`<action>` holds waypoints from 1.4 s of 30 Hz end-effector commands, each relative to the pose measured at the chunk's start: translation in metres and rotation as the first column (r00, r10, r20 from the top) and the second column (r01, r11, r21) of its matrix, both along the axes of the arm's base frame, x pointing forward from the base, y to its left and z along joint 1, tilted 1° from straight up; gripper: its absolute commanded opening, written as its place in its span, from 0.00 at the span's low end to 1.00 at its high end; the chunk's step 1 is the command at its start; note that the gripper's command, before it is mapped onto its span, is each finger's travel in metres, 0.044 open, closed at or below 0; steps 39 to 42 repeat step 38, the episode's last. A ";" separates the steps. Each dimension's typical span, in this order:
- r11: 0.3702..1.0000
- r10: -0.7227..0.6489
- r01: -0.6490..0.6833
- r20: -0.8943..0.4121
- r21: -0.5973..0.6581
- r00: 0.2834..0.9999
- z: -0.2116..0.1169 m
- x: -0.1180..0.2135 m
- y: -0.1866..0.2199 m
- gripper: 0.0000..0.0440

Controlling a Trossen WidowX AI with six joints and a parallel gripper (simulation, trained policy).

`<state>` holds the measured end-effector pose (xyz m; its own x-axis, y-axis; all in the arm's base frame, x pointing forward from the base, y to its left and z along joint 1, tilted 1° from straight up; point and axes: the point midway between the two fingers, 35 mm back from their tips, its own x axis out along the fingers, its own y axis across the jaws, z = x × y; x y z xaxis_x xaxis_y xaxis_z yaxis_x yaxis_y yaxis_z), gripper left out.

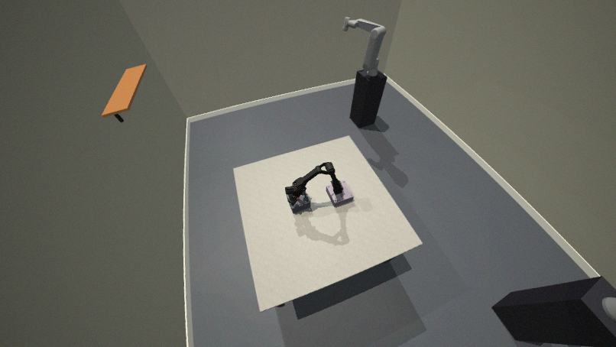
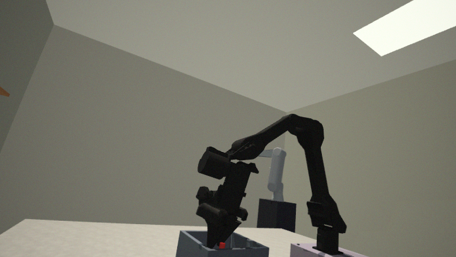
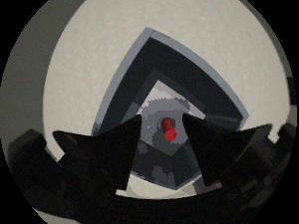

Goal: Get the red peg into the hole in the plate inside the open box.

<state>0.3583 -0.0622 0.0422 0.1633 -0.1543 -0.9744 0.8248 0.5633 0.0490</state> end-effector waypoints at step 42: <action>0.993 -0.010 0.026 0.131 -0.119 0.991 0.028 0.058 -0.061 1.00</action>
